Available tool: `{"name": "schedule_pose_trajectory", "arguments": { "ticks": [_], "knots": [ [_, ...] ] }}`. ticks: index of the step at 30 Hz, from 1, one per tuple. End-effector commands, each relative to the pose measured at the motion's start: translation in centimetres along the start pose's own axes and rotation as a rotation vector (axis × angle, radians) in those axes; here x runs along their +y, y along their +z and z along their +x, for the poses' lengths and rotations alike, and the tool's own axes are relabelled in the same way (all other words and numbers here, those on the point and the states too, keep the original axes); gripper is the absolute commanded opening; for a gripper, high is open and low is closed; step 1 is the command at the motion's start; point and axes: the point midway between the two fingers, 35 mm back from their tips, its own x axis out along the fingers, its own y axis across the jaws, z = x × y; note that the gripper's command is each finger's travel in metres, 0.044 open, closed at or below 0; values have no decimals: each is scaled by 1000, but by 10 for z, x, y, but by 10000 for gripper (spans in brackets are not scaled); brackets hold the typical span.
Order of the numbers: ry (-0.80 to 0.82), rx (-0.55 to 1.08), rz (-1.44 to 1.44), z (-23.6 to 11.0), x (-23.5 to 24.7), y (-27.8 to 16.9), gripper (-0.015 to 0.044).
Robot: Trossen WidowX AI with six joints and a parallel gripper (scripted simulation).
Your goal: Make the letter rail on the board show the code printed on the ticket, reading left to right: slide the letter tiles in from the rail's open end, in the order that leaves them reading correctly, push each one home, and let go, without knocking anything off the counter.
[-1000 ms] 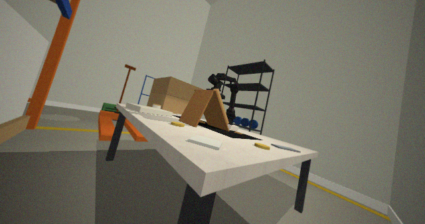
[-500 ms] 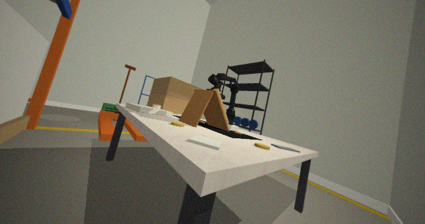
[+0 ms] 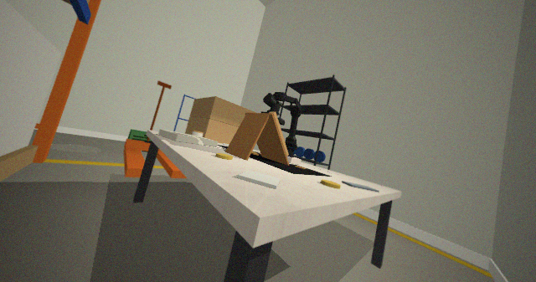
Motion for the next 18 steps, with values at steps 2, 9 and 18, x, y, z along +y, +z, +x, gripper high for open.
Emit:
{"name": "schedule_pose_trajectory", "arguments": {
  "ticks": [2, 9, 18],
  "knots": [
    [1, 0, 4, 0, 2, 0, 0],
    [1, 0, 4, 1, 4, 1, 0],
    [2, 0, 4, 1, 7, 1, 0]
  ]
}}
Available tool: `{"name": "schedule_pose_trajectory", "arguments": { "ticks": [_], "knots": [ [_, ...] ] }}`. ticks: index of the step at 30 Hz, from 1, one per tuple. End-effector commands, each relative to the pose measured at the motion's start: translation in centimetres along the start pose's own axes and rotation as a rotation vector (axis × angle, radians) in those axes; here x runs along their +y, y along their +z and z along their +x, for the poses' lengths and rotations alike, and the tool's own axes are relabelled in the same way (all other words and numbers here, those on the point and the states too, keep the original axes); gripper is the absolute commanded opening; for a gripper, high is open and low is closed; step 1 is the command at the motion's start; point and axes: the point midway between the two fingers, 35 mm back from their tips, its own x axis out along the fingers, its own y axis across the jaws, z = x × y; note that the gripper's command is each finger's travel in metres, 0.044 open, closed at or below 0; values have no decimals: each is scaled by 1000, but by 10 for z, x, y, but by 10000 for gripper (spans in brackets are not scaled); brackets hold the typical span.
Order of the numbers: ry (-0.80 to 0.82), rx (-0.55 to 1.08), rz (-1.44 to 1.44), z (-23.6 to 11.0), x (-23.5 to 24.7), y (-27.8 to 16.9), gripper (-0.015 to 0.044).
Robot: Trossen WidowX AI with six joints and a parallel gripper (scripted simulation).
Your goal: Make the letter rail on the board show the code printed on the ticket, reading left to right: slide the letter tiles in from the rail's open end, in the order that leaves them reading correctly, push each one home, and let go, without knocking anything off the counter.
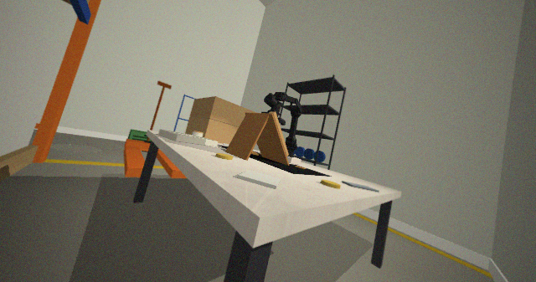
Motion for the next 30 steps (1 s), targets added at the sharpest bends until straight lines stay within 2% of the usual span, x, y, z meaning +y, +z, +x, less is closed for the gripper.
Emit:
{"name": "schedule_pose_trajectory", "arguments": {
  "ticks": [1, 29, 30],
  "knots": [
    [2, -1, 3, 0, 2, 1, 0],
    [2, 1, 3, -21, 0, -21, 0],
    [5, -10, -12, -23, -1, -18, 26]
  ]
}}
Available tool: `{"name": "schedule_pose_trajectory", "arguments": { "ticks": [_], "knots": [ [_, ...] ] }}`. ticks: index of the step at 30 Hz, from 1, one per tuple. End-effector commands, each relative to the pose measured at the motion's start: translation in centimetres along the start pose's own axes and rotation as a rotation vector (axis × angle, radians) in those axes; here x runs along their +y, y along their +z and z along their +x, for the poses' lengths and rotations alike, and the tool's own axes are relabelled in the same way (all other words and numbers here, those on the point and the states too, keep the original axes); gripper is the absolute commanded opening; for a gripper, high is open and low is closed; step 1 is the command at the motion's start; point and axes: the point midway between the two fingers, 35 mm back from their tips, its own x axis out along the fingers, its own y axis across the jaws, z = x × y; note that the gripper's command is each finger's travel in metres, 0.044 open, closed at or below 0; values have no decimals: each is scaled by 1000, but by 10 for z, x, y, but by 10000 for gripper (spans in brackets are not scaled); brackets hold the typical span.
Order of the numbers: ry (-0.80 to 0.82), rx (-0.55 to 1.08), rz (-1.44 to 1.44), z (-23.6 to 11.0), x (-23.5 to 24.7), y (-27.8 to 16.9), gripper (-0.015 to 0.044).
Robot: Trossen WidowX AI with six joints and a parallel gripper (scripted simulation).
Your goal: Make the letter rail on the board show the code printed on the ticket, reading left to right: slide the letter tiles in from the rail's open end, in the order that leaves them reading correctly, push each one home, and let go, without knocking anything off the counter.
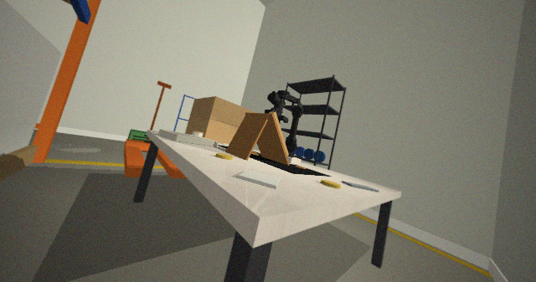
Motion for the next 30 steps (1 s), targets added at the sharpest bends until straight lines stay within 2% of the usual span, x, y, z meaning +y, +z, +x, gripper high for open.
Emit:
{"name": "schedule_pose_trajectory", "arguments": {
  "ticks": [1, 9, 16, 20, 30],
  "knots": [
    [18, -6, -43, -4, -4, -2, 53],
    [172, -190, -565, -47, -43, -38, 262],
    [135, -463, -1054, -81, -59, -73, 440],
    [56, -598, -1244, -96, -62, -89, 440],
    [-191, -770, -1643, -114, -60, -110, 440]
  ]
}}
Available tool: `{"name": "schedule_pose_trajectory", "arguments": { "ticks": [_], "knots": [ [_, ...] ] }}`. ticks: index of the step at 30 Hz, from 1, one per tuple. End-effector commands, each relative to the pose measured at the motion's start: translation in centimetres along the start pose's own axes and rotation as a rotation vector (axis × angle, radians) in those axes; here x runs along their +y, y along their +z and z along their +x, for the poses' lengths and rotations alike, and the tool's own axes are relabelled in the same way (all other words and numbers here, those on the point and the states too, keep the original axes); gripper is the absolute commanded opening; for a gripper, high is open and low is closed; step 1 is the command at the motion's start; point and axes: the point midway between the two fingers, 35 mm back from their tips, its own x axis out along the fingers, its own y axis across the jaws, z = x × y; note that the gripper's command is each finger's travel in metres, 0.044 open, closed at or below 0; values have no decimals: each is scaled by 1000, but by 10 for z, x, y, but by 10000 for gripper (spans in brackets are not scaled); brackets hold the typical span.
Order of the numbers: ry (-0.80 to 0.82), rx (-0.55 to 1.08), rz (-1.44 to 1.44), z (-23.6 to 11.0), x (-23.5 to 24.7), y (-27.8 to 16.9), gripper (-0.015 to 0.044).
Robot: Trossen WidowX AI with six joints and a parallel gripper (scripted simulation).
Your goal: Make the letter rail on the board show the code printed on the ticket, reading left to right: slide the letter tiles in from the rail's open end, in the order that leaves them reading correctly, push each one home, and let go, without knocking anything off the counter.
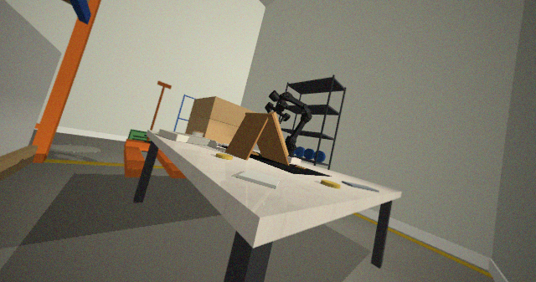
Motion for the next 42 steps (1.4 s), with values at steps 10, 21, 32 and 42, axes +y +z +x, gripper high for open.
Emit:
{"name": "schedule_pose_trajectory", "arguments": {
  "ticks": [10, 21, 32, 42],
  "knots": [
    [-240, -114, -751, -37, 35, -3, 440],
    [-240, -114, -751, -37, 35, -3, 440],
    [-177, -22, -658, -20, 13, -38, 340],
    [102, 319, -295, 42, -21, -199, 340]
  ]
}}
